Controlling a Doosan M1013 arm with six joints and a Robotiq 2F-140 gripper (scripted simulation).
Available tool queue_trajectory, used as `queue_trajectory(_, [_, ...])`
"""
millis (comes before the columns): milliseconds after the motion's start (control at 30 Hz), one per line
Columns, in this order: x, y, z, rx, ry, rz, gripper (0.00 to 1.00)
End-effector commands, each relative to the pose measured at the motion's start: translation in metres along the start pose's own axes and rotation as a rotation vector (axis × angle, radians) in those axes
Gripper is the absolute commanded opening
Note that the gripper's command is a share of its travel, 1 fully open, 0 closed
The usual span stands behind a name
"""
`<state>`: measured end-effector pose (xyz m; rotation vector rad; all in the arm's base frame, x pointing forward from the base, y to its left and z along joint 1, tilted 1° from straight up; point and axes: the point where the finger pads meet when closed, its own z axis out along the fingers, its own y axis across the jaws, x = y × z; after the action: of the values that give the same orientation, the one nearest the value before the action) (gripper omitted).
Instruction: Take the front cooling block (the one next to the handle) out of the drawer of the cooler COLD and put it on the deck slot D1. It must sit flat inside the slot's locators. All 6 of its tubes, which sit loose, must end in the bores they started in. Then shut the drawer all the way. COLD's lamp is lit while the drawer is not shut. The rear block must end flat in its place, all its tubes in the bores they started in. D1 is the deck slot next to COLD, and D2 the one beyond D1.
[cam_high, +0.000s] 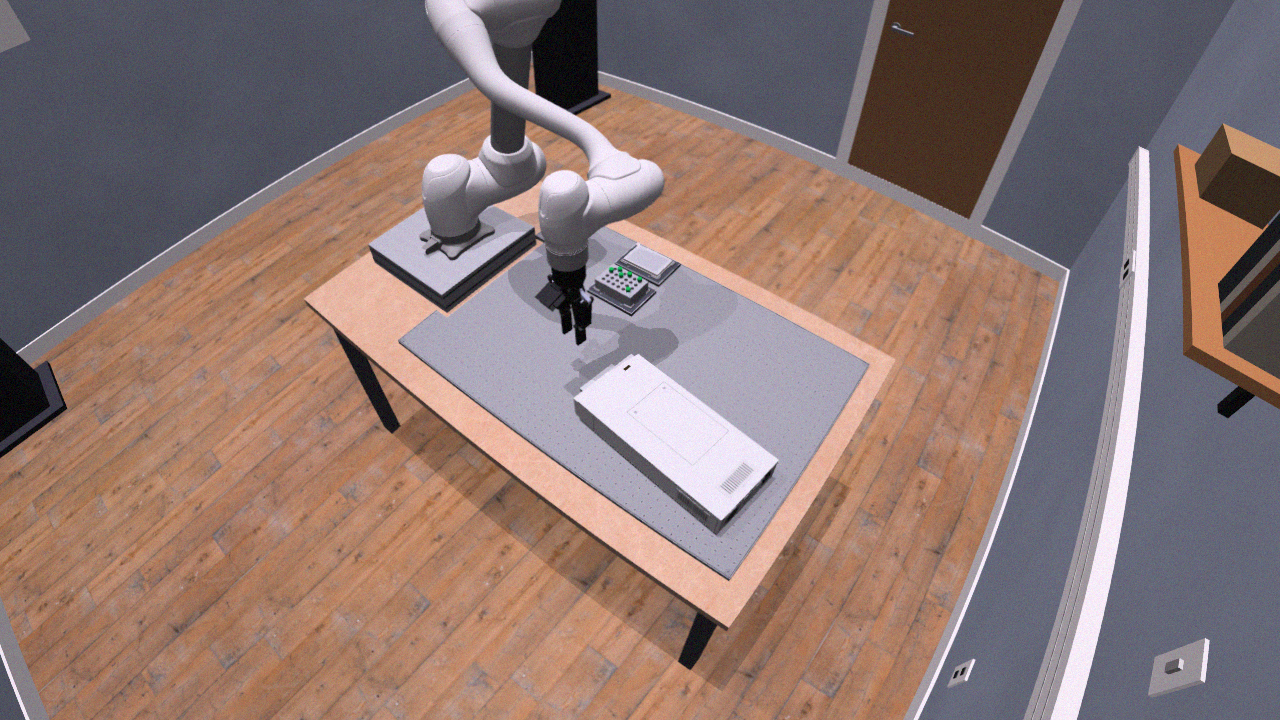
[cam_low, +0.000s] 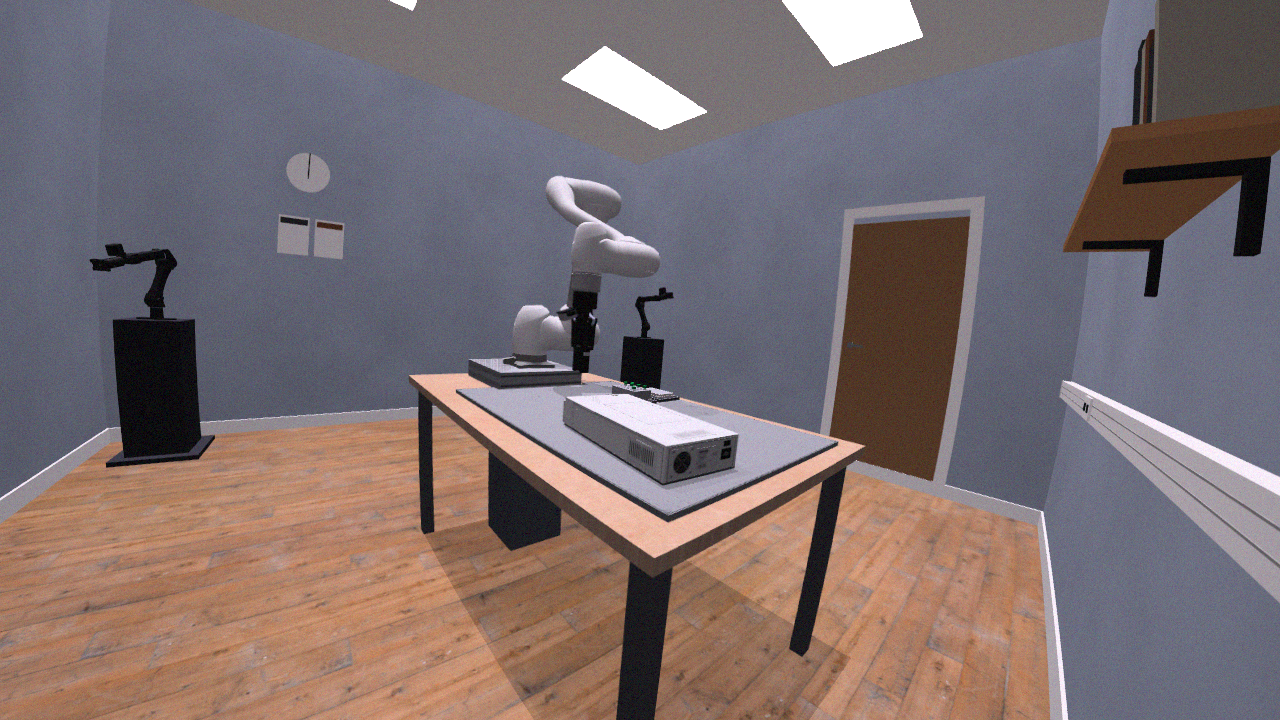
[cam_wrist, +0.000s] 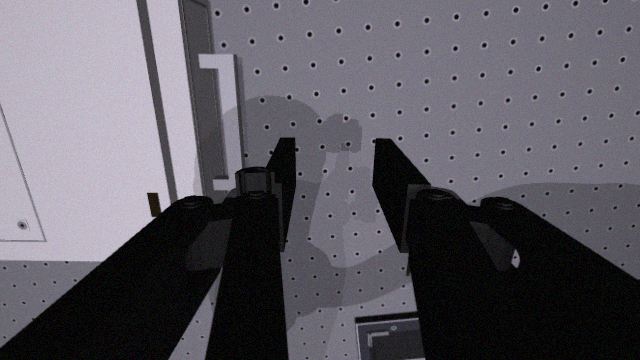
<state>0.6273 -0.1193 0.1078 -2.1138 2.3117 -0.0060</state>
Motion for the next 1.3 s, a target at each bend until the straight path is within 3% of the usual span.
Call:
queue_trajectory(0, [0.0,0.011,-0.006,0.001,0.0,0.0,0.35])
queue_trajectory(700, [0.0,0.08,-0.034,0.001,0.0,0.0,0.35])
queue_trajectory(1267, [0.0,0.08,-0.034,0.001,0.0,0.0,0.35])
